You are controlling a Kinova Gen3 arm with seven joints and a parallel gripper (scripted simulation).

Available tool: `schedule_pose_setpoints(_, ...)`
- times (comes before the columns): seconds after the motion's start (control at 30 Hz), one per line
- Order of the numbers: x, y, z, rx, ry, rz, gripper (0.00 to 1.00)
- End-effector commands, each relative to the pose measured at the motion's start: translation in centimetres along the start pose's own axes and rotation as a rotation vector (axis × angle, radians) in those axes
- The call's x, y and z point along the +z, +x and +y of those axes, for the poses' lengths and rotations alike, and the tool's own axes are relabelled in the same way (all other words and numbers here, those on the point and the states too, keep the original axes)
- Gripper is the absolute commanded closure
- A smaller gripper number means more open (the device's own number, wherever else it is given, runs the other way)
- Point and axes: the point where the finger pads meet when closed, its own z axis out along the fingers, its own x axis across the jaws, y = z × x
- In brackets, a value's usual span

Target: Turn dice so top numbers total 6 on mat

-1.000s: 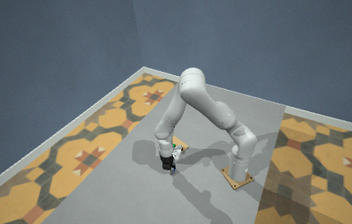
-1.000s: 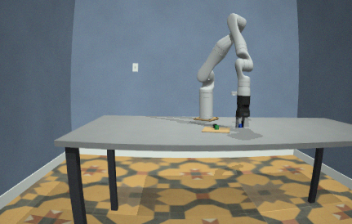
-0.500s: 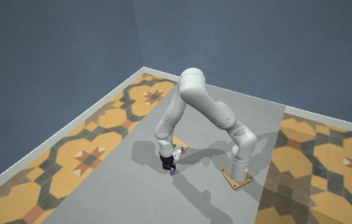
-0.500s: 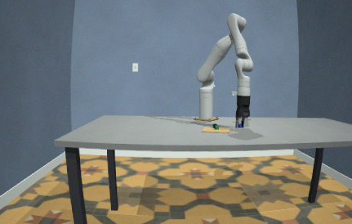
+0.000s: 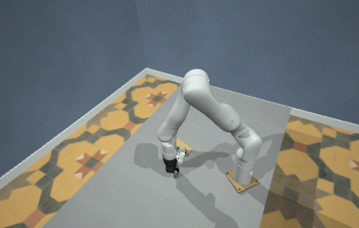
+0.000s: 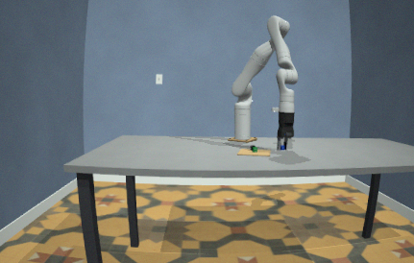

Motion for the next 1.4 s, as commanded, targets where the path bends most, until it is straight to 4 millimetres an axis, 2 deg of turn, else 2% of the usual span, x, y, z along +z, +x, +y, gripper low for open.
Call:
schedule_pose_setpoints(0.0, -0.05, 0.01, 0.05, 0.000, -0.001, 0.001, 0.30)
schedule_pose_setpoints(0.03, -0.05, 0.01, 0.05, 0.000, -0.001, 0.001, 0.60)
schedule_pose_setpoints(1.17, -0.05, 0.01, 0.05, 0.000, -0.001, 0.001, 0.60)
schedule_pose_setpoints(1.37, -0.84, 0.01, 0.05, 0.000, -0.001, 0.001, 0.60)
